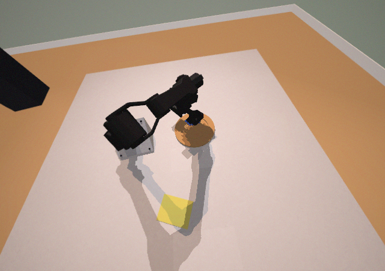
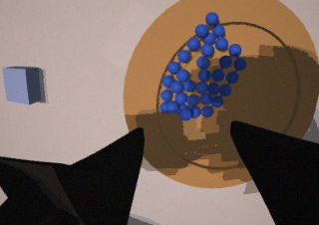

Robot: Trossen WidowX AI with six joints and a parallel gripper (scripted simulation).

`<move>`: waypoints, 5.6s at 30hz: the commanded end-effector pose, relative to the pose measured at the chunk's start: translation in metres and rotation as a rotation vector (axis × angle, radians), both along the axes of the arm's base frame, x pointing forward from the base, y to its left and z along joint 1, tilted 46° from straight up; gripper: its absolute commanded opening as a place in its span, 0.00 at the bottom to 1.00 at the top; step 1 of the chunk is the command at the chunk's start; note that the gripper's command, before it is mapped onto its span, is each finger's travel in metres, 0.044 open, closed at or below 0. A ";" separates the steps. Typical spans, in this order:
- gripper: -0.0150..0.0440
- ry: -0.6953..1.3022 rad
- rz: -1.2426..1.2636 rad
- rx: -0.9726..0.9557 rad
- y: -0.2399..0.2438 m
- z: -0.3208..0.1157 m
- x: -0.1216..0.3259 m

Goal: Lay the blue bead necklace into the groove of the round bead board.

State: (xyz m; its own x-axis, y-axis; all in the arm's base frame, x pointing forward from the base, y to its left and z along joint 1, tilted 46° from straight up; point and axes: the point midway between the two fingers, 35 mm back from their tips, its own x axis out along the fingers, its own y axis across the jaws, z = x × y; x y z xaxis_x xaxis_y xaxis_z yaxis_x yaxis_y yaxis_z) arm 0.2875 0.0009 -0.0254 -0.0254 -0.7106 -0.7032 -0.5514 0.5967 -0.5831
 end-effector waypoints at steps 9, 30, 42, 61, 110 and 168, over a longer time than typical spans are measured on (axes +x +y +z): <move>0.59 0.255 0.260 0.009 -0.003 0.018 0.013; 0.59 0.246 0.259 0.011 -0.016 0.004 0.015; 0.59 0.255 0.259 0.007 -0.031 -0.009 0.013; 0.44 0.245 0.258 0.012 -0.029 -0.007 0.015; 0.25 0.255 0.260 0.008 -0.017 0.004 0.012; 1.00 0.258 0.261 0.007 -0.023 0.004 -0.033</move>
